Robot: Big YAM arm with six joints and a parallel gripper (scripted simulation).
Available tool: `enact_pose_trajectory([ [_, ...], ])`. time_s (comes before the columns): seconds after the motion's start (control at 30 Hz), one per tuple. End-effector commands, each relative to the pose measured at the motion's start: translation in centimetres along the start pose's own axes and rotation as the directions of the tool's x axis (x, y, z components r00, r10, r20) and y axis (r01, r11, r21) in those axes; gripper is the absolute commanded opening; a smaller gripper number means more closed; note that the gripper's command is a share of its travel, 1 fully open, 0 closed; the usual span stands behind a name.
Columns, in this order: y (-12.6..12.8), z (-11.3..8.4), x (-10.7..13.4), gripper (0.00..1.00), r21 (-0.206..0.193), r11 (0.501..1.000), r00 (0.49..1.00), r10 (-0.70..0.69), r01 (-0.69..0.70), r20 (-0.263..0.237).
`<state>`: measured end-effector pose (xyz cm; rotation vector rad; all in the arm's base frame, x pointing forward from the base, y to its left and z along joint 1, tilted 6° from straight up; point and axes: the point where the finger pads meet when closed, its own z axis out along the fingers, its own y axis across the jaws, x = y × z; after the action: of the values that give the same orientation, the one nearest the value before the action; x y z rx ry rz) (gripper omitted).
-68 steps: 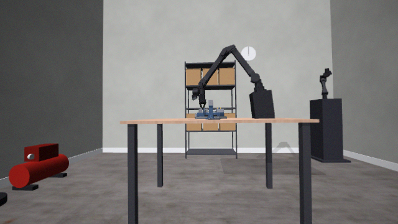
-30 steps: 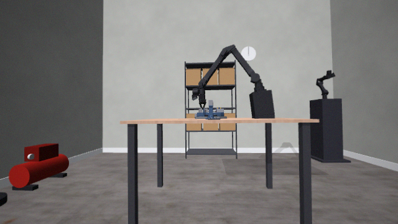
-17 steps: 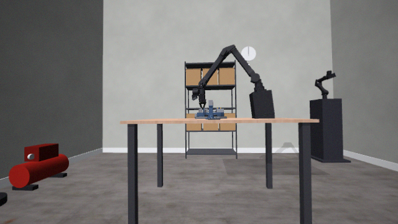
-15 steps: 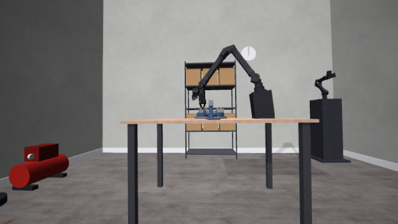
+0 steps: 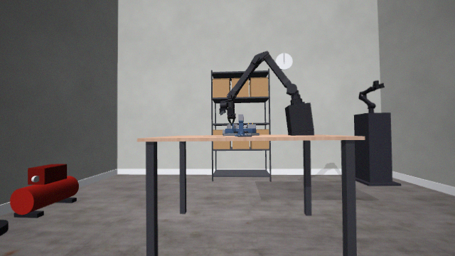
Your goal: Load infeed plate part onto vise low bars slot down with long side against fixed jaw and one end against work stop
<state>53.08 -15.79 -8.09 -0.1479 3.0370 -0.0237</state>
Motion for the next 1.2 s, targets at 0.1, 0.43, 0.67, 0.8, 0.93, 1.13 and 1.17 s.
enact_pose_trajectory([
  [0.1,0.11,-0.35,-1.50,0.00,0.011,1.000,1.000,-0.001,0.001,0.031],
  [0.43,0.11,-0.35,-1.50,0.00,0.011,1.000,1.000,-0.001,0.001,0.031],
  [0.67,0.11,-0.35,-1.50,0.00,0.011,1.000,1.000,-0.001,0.001,0.031],
  [0.8,0.11,-0.35,-1.50,0.00,0.011,1.000,1.000,-0.001,0.001,0.031],
  [0.93,0.11,-0.35,-1.50,0.00,0.011,1.000,1.000,-0.001,0.001,0.031],
  [1.13,0.11,-0.35,-1.50,0.74,0.011,1.000,1.000,-0.001,0.001,0.031],
  [1.17,0.11,-0.35,-1.50,0.74,0.011,1.000,1.000,-0.002,0.002,0.031],
])
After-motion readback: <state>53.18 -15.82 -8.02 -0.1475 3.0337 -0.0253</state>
